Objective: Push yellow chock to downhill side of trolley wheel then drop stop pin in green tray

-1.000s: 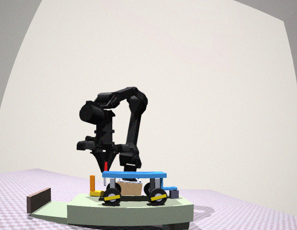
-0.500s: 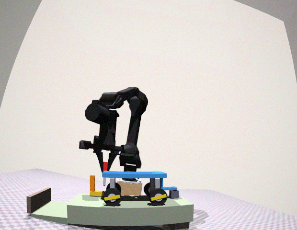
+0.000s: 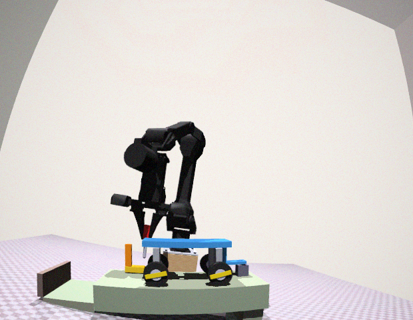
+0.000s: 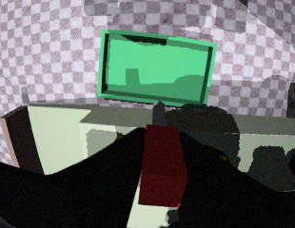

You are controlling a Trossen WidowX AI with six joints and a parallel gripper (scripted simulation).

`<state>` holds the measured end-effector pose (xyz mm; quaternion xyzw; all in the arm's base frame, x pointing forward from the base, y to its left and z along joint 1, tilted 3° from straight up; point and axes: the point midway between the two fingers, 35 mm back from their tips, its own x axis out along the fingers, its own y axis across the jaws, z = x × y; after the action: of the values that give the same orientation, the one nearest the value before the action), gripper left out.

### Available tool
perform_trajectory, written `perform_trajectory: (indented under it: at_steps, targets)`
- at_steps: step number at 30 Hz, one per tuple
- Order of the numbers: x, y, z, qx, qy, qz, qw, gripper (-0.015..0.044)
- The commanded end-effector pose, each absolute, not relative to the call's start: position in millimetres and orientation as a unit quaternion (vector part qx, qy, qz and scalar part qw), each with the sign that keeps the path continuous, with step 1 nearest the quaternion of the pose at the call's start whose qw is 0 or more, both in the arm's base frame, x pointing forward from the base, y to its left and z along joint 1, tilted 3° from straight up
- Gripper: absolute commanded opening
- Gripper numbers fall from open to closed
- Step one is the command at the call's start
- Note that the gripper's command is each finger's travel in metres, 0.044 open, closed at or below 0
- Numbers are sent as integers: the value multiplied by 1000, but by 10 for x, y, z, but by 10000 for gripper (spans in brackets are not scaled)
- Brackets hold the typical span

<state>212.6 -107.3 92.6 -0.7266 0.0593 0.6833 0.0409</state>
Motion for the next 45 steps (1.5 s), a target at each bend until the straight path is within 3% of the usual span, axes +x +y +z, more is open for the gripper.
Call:
perform_trajectory:
  at_steps: [1, 38, 45]
  targets:
    - [2113, -1080, 912, -727, 66, 682, 43, 0]
    - [1980, -1386, 89, -718, 130, 684, -18, 0]
    - [1992, -1355, 92, -718, 130, 684, -18, 184]
